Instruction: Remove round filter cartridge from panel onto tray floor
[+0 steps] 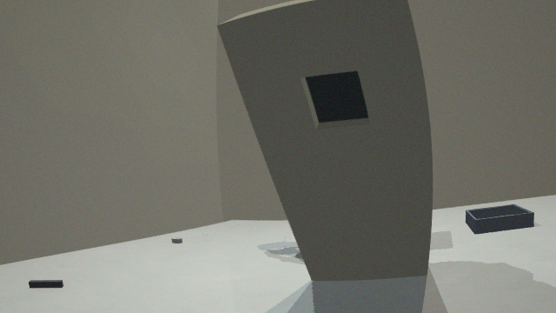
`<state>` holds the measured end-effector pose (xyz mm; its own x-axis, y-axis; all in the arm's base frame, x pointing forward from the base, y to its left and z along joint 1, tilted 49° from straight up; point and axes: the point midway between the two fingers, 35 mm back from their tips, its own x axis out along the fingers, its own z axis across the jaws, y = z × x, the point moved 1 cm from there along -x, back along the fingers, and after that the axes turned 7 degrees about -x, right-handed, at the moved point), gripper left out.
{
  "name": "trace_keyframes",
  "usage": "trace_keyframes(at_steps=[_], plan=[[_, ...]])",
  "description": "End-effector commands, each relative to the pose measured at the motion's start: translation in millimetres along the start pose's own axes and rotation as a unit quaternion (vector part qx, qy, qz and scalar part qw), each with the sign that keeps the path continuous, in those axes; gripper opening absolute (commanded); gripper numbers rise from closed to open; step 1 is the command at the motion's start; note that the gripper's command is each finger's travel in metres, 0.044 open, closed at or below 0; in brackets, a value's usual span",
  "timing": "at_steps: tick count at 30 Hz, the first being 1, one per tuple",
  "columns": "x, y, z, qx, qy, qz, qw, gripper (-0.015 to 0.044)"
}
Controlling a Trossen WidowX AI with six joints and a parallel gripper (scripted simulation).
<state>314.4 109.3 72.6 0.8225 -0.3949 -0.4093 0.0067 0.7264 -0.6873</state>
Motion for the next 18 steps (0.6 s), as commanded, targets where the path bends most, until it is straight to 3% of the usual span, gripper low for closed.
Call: trace_keyframes(at_steps=[1,18], plan=[[2.7,0.7,0.2,-0.002,0.000,0.002,1.000,0.0113],[10.4,0.6,0.3,-0.002,0.000,0.002,1.000,0.0113]])
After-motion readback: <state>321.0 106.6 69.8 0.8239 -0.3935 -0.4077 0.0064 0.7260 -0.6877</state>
